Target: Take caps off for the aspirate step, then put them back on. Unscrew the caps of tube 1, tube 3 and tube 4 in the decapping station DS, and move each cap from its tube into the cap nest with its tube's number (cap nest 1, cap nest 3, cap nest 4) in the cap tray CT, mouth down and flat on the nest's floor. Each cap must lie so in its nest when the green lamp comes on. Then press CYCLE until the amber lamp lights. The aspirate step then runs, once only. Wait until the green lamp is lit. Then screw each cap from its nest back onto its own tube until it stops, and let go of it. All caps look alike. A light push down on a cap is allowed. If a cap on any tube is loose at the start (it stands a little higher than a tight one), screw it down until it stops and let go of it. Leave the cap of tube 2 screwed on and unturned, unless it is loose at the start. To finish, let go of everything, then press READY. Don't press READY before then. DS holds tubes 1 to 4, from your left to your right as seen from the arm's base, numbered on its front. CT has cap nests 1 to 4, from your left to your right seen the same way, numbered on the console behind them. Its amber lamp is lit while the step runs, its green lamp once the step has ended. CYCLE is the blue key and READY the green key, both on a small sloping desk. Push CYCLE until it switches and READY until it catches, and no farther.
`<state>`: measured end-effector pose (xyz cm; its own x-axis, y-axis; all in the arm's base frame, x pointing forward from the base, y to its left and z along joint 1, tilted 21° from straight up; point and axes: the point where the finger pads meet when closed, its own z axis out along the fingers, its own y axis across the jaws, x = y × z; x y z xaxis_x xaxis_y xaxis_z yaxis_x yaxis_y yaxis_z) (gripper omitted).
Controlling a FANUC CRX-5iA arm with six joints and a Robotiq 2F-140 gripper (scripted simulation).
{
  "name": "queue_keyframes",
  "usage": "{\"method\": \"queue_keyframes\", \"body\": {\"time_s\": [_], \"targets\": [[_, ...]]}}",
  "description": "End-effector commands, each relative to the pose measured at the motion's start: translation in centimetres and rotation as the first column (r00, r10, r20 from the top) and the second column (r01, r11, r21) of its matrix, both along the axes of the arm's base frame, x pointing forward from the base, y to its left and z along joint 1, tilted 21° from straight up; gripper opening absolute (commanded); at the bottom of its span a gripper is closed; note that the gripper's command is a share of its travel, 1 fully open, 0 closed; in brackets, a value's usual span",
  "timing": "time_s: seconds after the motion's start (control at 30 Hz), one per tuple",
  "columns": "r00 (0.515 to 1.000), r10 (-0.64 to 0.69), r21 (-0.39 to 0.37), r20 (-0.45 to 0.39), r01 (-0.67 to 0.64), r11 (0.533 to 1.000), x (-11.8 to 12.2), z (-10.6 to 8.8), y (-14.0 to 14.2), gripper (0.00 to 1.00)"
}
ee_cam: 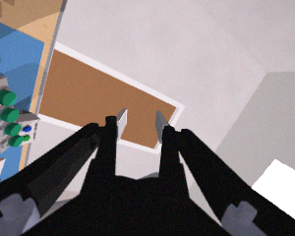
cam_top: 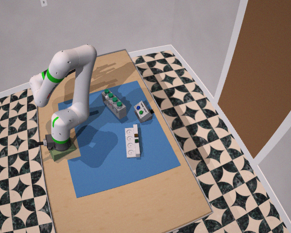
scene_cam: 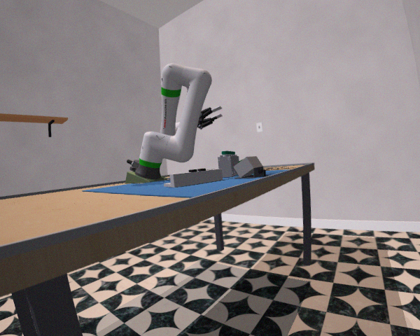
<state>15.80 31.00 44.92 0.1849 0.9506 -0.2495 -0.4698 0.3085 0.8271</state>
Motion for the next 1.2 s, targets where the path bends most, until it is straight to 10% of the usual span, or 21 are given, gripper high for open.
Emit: {"method": "queue_keyframes", "body": {"time_s": [0.0, 1.17], "targets": [[1.0, -0.008, 0.006, -0.007, 0.008, 1.0, 1.4, -0.1, -0.4, 0.35], [0.921, -0.26, 0.25, -0.291, 0.335, 0.909, 12.4, -3.3, -8.7, 0.35]]}}
